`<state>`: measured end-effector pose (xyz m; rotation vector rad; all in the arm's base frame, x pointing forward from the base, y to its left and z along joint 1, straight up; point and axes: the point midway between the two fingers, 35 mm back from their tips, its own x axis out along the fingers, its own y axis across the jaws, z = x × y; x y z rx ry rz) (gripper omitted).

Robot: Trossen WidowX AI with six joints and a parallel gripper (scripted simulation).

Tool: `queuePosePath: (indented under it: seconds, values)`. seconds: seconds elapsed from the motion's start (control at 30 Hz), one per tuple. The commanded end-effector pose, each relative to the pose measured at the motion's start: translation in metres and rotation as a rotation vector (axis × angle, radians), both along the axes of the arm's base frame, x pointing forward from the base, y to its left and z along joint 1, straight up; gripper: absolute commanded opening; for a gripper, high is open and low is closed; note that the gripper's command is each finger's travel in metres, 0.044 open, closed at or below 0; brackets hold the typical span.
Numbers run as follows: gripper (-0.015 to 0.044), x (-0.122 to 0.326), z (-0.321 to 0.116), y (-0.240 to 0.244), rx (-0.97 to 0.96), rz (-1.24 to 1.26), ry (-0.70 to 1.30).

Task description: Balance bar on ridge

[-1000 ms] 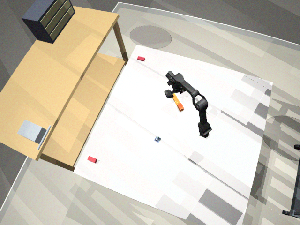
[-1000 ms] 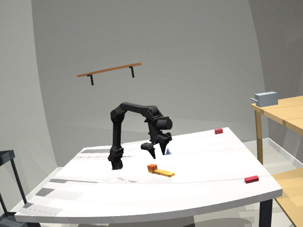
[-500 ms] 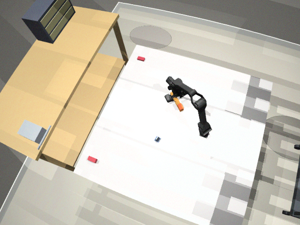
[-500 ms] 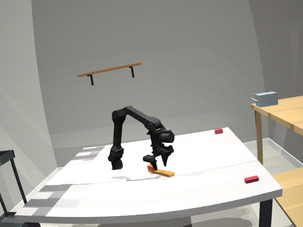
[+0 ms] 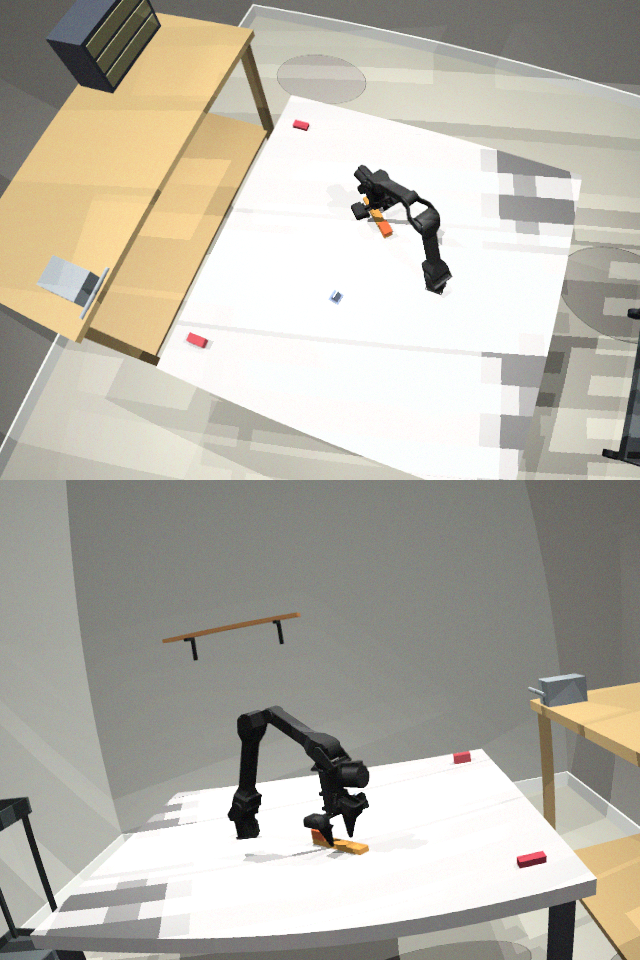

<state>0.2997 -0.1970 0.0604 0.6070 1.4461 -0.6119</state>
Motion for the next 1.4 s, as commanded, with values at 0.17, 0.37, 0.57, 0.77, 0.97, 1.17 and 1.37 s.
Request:
queuePosePath:
  seconds: [0.17, 0.37, 0.57, 0.77, 0.97, 1.17, 1.37]
  values:
    - [0.0315, -0.001, -0.011, 0.0, 0.001, -0.006, 0.008]
    - [0.0315, -0.001, -0.011, 0.0, 0.001, -0.006, 0.008]
    - [0.0289, -0.001, -0.01, 0.001, 0.004, 0.0, 0.006]
    - [0.0151, -0.001, -0.01, 0.001, 0.004, 0.0, 0.006]
    - [0.0111, -0.001, -0.01, 0.001, 0.004, 0.0, 0.006]
    - [0.0, 0.0, -0.001, 0.0, 0.003, -0.001, 0.006]
    - [0.0, 0.001, 0.014, -0.001, 0.003, -0.002, 0.006]
